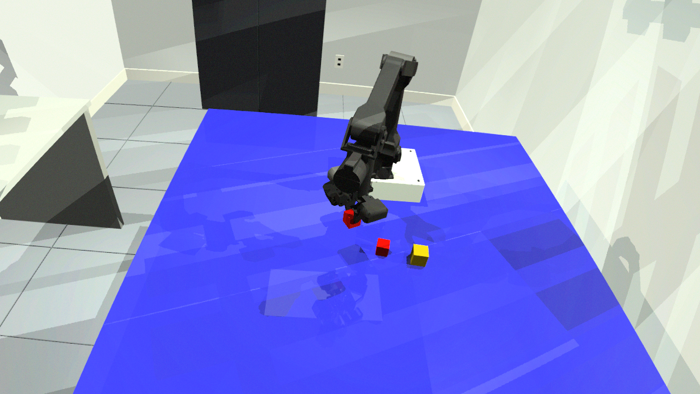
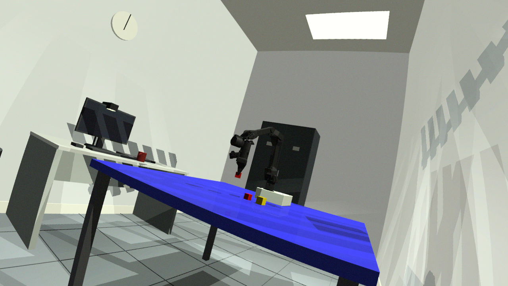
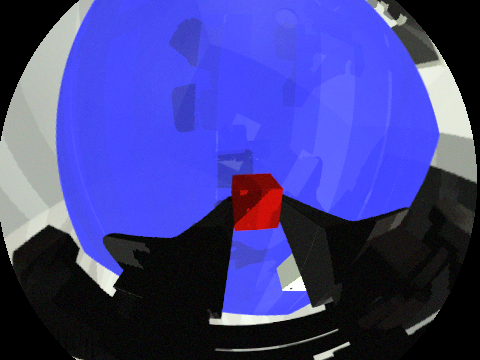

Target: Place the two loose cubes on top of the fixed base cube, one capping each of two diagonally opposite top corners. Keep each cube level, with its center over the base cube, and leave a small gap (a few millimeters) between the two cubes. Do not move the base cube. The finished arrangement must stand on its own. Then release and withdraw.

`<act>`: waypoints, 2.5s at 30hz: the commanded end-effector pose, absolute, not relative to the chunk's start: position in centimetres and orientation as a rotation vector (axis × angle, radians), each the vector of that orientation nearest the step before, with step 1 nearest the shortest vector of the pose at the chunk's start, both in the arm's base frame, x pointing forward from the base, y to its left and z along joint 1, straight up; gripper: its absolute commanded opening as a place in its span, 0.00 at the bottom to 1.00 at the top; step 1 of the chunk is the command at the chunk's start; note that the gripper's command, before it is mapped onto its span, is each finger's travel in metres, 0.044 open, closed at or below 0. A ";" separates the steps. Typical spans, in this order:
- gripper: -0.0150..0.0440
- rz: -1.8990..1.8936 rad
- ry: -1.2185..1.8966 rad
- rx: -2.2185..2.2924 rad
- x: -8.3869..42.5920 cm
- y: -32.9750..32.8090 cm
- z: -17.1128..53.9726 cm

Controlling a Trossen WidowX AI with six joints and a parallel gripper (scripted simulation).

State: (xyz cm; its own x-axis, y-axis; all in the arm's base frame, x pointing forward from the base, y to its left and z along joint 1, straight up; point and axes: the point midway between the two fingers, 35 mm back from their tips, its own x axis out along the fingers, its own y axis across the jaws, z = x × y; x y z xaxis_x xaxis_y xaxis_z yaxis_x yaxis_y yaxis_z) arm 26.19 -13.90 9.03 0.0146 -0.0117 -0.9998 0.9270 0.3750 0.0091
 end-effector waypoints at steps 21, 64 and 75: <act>0.43 -0.862 1.372 0.874 29.0 -6.7 7.7; 0.43 -0.758 1.417 0.786 29.1 6.9 5.5; 0.43 -0.758 1.417 0.785 29.2 7.0 4.9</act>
